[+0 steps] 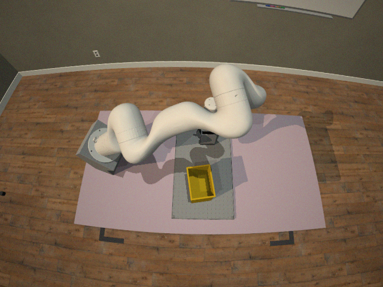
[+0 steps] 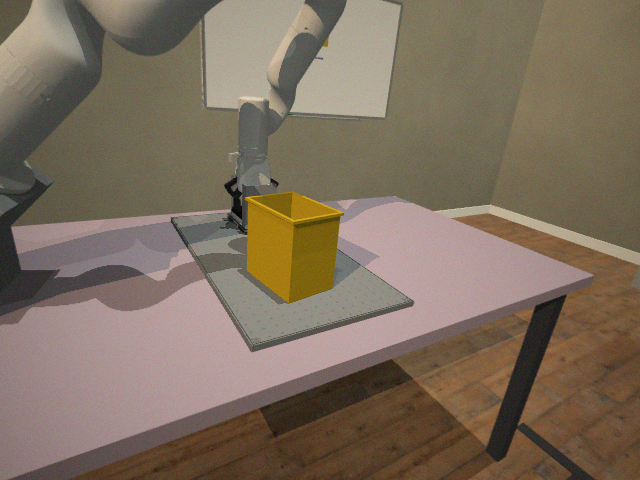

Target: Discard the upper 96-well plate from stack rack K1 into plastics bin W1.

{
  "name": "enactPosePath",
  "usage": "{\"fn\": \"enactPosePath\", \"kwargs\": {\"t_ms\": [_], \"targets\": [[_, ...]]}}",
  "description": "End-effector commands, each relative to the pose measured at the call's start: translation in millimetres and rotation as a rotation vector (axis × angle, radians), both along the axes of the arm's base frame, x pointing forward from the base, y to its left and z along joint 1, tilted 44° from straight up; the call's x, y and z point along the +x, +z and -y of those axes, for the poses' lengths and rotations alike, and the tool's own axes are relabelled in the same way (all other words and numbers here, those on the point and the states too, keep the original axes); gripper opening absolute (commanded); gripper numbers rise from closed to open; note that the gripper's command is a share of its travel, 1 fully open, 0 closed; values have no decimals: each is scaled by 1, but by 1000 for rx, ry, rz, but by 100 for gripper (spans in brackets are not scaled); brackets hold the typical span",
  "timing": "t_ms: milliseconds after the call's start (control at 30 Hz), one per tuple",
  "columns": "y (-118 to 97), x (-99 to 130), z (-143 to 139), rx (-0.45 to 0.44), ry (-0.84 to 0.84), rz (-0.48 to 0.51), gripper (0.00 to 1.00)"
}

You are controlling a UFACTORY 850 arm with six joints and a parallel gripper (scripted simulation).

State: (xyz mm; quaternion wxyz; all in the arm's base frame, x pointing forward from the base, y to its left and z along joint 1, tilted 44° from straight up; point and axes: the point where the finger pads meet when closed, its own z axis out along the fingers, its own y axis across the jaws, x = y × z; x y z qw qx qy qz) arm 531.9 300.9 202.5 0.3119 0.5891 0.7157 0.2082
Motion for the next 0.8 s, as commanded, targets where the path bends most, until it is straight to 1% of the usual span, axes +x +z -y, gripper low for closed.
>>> {"fn": "enactPosePath", "kwargs": {"t_ms": [0, 400, 767], "targets": [[-1, 2, 0, 1, 1, 1, 100], [-7, 7, 0, 1, 1, 1, 100], [-7, 7, 0, 1, 1, 1, 100]]}}
